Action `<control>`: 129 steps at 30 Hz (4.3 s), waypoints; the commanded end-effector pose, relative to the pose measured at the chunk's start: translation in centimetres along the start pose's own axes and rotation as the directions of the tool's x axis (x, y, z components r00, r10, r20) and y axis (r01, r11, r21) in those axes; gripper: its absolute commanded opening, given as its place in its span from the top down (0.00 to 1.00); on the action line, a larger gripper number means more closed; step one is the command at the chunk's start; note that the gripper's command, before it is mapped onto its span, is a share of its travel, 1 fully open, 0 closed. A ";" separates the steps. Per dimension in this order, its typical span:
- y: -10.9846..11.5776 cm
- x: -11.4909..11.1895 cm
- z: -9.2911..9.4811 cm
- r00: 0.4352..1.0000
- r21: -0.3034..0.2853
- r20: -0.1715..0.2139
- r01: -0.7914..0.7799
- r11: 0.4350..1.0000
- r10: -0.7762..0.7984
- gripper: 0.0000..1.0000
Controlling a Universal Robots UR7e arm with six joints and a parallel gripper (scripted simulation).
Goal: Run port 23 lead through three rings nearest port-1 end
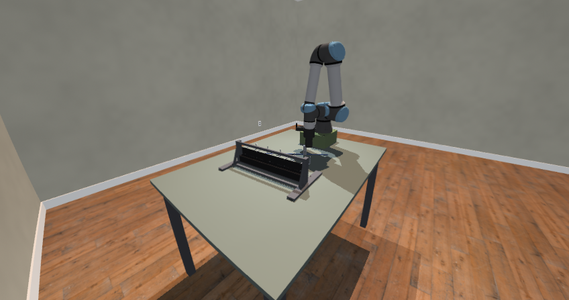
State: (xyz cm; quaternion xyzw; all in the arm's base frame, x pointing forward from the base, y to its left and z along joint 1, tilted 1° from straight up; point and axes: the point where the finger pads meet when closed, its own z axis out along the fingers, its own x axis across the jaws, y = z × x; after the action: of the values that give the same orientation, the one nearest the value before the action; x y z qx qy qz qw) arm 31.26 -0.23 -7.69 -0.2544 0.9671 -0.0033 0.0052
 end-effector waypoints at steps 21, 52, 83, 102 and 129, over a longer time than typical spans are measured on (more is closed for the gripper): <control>0.0 0.0 0.0 1.000 0.001 0.001 0.000 1.000 0.000 1.00; 0.0 0.0 -0.2 1.000 0.001 0.001 0.000 1.000 0.000 1.00; 0.0 0.0 -3.0 1.000 0.001 0.001 0.000 1.000 0.000 1.00; 0.0 0.0 -4.0 1.000 0.001 0.001 0.000 1.000 0.000 1.00; -1.1 -8.3 -8.2 0.985 0.001 0.001 -0.174 0.985 0.174 1.00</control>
State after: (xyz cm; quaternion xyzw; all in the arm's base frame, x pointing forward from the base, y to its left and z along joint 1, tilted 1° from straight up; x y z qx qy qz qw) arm 35.74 1.50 -1.28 -0.2033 0.9791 -0.0027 0.0045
